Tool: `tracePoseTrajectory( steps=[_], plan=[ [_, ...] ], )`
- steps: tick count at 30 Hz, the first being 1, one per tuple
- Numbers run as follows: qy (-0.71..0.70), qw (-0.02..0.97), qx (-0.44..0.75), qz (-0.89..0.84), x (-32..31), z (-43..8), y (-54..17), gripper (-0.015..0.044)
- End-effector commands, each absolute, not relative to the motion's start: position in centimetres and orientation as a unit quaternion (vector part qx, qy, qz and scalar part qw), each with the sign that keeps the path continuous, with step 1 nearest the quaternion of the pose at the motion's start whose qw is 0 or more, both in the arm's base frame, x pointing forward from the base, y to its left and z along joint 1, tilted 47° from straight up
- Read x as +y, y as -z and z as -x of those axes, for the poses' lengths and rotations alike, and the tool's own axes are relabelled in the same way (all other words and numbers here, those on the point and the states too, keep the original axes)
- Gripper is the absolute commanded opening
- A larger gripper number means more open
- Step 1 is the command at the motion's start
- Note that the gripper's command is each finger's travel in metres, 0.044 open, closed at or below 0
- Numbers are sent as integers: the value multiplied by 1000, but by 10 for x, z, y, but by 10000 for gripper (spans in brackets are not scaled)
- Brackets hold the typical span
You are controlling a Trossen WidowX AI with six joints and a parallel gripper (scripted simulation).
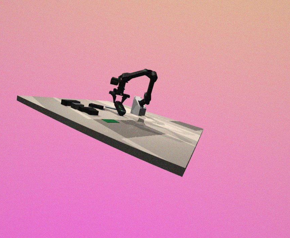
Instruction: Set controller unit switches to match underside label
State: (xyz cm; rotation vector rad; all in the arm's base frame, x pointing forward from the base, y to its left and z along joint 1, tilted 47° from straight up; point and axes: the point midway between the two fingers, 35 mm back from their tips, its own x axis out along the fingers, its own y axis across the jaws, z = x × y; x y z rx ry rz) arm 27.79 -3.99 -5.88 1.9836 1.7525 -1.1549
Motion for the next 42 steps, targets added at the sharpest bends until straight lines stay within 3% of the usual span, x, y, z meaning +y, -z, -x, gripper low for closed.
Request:
tracePoseTrajectory(
  steps=[1, 42],
  plan=[
    [397, 127, 604, -679, -39, -275, 63, 338],
    [396, 127, 605, -679, -29, -268, 91, 336]
  ],
)
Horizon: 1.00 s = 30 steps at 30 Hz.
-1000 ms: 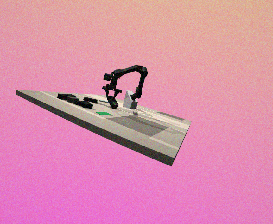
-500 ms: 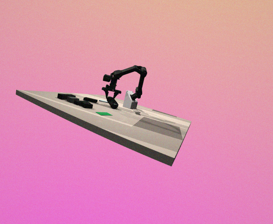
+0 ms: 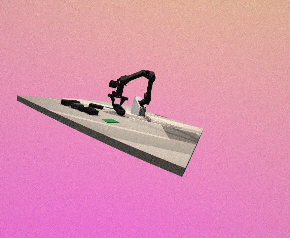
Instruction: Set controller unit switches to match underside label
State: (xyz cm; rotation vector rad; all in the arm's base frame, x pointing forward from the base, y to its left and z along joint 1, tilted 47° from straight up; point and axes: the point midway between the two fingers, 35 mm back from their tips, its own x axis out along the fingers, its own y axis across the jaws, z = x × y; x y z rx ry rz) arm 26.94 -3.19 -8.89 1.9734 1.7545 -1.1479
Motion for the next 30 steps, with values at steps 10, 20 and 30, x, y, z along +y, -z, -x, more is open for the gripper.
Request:
tracePoseTrajectory(
  steps=[10, 20, 30],
  plan=[
    [396, 127, 605, -679, -23, -267, 96, 337],
    [396, 127, 605, -679, -18, -267, 101, 338],
    [396, 126, 605, -679, -13, -267, 106, 338]
  ],
)
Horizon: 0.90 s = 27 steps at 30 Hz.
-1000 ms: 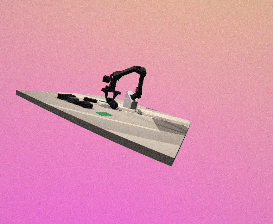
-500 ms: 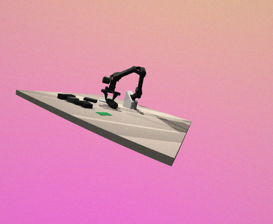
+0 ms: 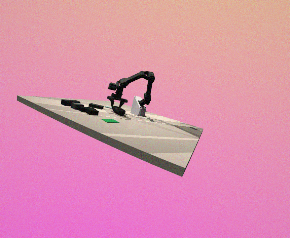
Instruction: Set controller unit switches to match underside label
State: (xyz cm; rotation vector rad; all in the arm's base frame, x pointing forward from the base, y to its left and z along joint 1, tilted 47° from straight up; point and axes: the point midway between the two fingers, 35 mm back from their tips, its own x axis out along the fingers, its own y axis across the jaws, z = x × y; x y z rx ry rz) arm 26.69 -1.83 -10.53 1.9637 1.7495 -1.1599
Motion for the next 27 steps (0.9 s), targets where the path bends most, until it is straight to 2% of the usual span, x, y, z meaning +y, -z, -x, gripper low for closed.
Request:
tracePoseTrajectory(
  steps=[1, 11, 15, 24, 27],
  plan=[
    [396, 126, 605, -679, -13, -267, 106, 338],
    [399, 131, 604, -678, -15, -267, 107, 338],
    [400, 132, 604, -677, -15, -266, 107, 440],
    [400, 132, 604, -677, -15, -268, 105, 440],
    [400, 132, 604, -677, -9, -284, 66, 440]
  ],
)
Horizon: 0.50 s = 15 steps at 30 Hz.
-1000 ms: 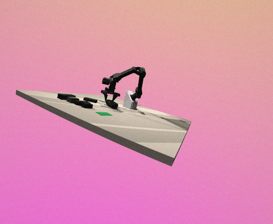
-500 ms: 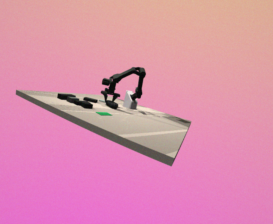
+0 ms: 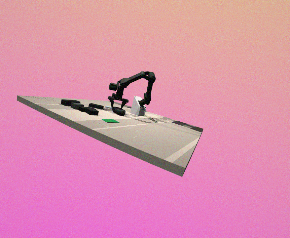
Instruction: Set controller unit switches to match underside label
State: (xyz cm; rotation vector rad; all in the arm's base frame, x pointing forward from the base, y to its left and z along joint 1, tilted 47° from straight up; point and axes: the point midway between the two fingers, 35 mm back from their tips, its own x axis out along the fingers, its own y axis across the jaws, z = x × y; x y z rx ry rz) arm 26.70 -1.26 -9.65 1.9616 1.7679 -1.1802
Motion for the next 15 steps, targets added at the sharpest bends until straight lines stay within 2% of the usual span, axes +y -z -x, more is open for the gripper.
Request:
tracePoseTrajectory(
  steps=[1, 15],
  plan=[
    [400, 132, 604, -677, -7, -288, 52, 440],
    [399, 131, 604, -677, -4, -292, 40, 440]
  ],
)
